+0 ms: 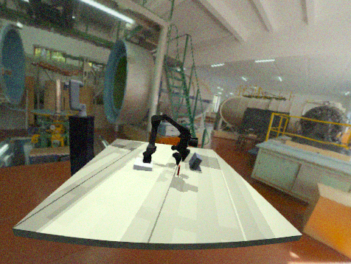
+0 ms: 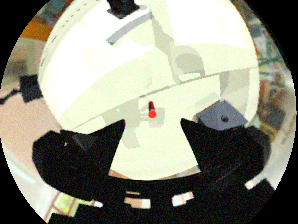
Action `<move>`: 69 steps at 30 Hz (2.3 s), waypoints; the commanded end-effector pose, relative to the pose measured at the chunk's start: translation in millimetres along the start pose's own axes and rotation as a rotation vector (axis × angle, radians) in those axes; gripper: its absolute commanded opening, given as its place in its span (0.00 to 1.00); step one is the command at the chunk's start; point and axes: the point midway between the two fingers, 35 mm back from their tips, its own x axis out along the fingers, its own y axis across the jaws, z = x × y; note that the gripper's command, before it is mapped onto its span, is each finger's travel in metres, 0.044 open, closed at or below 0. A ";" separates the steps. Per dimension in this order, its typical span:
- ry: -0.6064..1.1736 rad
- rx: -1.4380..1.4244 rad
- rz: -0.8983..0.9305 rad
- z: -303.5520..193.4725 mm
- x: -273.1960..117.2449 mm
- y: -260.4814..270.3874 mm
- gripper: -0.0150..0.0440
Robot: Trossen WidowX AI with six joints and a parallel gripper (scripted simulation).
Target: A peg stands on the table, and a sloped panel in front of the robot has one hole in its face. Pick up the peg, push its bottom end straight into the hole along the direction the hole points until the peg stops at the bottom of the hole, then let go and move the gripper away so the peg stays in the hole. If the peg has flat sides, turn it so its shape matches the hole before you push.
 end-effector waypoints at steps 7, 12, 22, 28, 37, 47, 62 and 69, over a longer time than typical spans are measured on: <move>-0.011 -0.003 -0.004 1.0 13.6 0.0 1.00; -0.011 -0.003 -0.004 0.6 21.8 -0.1 1.00; -0.011 -0.003 -0.004 0.5 38.2 -0.1 1.00; -0.011 -0.003 -0.004 1.0 47.9 -0.1 1.00; -0.011 -0.003 -0.004 2.3 62.0 0.1 1.00; -0.009 -0.006 -0.001 1.6 59.5 0.7 0.64; -0.009 -0.006 -0.001 1.5 58.9 0.6 0.25; -0.009 -0.005 -0.001 -0.9 38.8 0.4 0.25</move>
